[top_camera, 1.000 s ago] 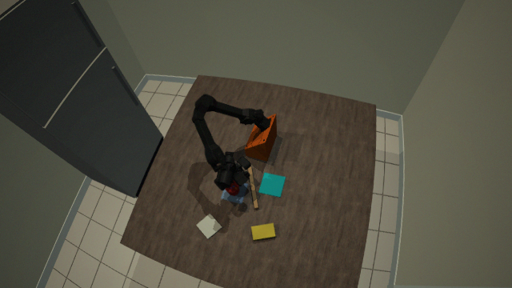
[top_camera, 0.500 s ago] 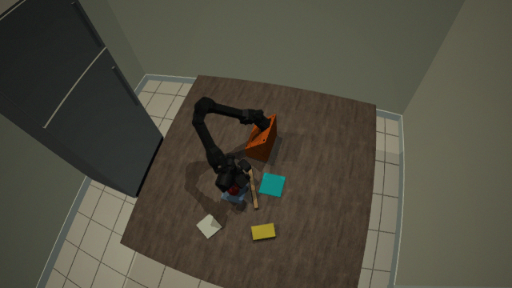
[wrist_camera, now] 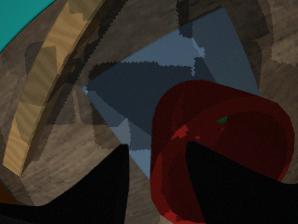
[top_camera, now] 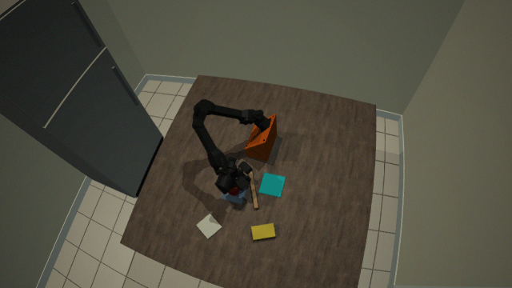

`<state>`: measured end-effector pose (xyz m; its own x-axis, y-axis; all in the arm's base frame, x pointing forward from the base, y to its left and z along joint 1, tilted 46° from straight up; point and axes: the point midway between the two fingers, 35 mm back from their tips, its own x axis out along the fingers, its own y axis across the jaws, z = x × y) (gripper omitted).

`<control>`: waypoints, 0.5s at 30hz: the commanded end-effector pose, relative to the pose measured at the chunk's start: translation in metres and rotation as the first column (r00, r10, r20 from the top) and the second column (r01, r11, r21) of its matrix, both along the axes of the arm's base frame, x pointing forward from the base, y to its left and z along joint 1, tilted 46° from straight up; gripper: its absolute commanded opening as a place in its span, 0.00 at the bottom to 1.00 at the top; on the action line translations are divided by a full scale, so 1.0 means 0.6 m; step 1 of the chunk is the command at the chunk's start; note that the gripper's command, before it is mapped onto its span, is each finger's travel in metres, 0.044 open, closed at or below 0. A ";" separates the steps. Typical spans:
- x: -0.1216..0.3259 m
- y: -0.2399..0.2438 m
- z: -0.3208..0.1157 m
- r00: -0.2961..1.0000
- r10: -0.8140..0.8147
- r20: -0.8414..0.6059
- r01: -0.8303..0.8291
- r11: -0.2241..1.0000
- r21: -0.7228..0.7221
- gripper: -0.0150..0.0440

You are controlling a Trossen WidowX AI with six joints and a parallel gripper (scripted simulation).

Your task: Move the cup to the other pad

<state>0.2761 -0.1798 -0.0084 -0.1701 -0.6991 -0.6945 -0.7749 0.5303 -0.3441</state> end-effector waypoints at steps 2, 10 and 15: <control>-0.004 -0.009 -0.009 1.000 0.003 -0.006 -0.003 1.000 -0.004 0.50; -0.006 -0.014 -0.013 1.000 -0.002 -0.002 0.002 1.000 -0.002 0.42; -0.006 -0.014 -0.013 1.000 -0.002 -0.002 0.002 1.000 -0.002 0.36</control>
